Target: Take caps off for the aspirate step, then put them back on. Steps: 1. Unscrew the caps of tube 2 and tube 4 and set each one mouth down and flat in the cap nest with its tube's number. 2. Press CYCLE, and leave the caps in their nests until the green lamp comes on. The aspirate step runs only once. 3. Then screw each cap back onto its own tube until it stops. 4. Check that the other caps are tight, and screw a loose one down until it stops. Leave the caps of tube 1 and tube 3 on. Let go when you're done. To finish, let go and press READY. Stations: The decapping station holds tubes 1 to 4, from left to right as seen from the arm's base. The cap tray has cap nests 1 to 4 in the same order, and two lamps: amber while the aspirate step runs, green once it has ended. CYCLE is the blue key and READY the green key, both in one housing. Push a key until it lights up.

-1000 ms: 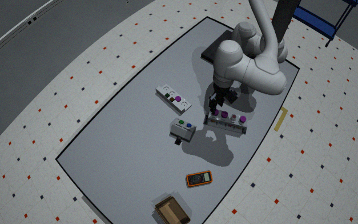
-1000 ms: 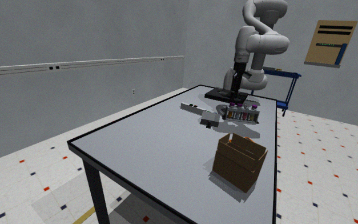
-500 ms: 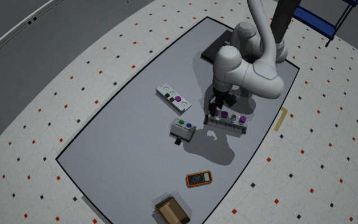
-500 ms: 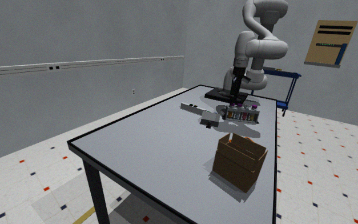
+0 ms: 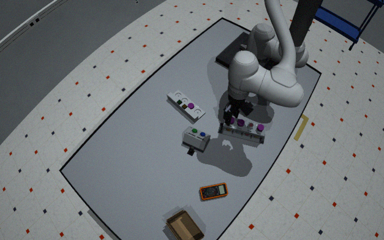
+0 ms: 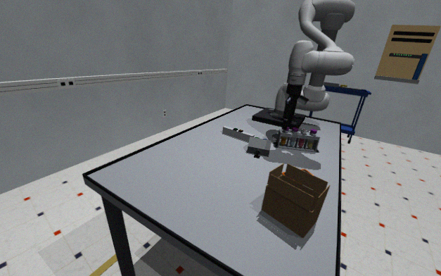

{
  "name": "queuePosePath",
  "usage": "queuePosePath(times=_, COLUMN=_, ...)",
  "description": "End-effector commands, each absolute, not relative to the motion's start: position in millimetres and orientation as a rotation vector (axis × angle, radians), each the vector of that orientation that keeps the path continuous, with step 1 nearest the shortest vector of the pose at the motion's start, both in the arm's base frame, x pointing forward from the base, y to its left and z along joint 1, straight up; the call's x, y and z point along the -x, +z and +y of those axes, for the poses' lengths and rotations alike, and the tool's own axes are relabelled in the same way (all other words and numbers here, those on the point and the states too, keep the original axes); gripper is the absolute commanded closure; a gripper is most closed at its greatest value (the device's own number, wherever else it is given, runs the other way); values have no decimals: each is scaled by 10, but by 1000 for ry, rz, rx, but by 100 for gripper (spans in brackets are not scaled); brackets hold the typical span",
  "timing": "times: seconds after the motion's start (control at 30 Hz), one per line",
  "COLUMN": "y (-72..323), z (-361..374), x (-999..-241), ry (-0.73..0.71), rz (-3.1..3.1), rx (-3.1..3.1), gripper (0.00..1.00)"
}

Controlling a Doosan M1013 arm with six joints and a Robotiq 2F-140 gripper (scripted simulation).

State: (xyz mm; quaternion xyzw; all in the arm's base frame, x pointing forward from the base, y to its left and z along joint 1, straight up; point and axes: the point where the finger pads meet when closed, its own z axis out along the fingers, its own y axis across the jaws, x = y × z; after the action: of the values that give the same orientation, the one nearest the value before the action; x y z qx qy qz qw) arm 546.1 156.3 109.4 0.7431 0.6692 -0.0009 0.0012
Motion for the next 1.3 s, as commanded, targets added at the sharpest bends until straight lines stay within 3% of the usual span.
queuePosePath(times=0.0, y=1084, z=1564, x=-5465, ry=-1, rz=2100, rx=-2333, gripper=59)
queuePosePath(times=0.53, y=1024, z=1564, x=-5465, ry=-1, rz=2100, rx=-2333, gripper=59)
queuePosePath(times=0.57, y=1024, z=1564, x=-5465, ry=-1, rz=2100, rx=-2333, gripper=70)
queuePosePath(times=1.03, y=1025, z=1564, x=-5465, ry=-1, rz=2100, rx=-2333, gripper=70)
queuePosePath(times=1.27, y=1025, z=1564, x=-5465, ry=-1, rz=2474, rx=-1932, gripper=70)
